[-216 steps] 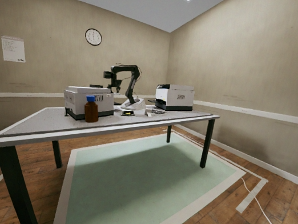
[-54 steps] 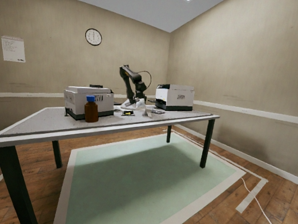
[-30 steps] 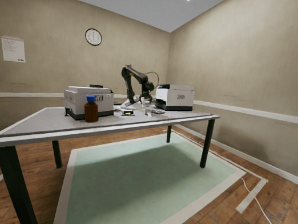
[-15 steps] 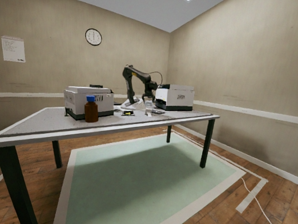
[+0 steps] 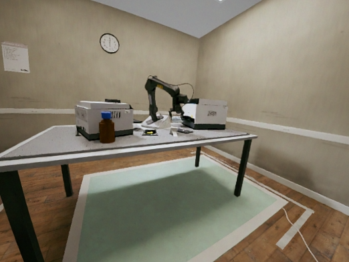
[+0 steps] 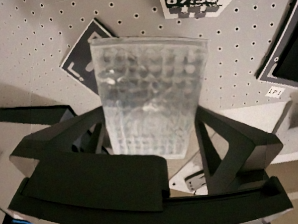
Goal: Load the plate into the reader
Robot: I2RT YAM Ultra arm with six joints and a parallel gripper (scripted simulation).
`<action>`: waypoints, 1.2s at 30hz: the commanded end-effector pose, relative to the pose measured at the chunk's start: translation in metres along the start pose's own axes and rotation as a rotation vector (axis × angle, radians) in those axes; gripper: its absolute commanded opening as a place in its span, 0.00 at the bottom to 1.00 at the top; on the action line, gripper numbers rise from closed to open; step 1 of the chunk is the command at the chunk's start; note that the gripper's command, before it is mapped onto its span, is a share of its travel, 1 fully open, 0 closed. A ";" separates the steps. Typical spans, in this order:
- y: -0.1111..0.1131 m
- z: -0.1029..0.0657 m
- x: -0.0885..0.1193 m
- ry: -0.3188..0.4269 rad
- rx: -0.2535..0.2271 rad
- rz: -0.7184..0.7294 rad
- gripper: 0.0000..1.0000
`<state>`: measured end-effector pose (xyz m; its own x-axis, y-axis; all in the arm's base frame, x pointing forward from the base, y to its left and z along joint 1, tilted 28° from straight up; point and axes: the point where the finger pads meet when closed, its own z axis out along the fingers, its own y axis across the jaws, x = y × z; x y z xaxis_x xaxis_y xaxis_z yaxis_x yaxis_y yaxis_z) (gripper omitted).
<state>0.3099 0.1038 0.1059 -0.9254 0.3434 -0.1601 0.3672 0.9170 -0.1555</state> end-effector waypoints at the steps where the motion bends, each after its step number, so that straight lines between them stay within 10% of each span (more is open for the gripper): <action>1: 0.014 -0.012 0.002 -0.025 -0.010 0.003 0.86; 36: 0.064 -0.015 0.069 -0.019 0.025 -0.042 0.86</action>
<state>0.2687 0.1759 0.0903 -0.9436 0.2968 -0.1468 0.3226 0.9241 -0.2049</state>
